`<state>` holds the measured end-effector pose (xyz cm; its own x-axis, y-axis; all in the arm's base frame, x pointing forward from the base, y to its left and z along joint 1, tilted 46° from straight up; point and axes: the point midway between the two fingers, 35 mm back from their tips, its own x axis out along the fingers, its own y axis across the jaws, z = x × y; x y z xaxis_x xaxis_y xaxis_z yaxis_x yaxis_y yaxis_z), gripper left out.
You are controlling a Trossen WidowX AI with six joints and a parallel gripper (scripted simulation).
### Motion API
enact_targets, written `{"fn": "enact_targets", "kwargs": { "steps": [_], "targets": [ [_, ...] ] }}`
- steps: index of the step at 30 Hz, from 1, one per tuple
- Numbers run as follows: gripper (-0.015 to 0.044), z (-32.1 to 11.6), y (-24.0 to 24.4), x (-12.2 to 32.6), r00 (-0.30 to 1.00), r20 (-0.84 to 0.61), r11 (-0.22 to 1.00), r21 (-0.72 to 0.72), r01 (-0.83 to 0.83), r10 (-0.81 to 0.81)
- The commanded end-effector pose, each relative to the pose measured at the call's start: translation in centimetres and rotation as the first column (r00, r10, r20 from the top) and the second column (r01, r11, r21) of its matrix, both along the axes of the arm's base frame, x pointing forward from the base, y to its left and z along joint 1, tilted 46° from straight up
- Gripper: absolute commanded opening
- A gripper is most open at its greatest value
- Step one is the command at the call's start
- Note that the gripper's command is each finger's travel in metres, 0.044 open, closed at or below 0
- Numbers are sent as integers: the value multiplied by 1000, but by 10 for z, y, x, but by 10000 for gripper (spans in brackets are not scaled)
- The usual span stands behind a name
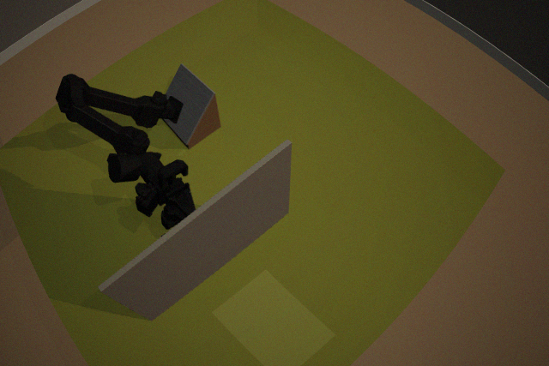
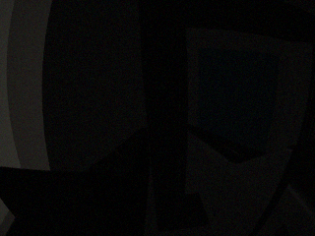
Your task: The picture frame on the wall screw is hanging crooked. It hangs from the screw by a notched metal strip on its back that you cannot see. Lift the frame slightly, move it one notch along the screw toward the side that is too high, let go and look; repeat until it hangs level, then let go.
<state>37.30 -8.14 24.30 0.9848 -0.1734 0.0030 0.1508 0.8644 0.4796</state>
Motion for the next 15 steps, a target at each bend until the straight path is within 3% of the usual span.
{"fn": "enact_targets", "kwargs": {
  "steps": [1,15],
  "targets": [
    [0,0,0,0,1000,8,999,46,1,-1],
    [0,0,0,0,1000,19,994,112,-1,-2]
  ]
}}
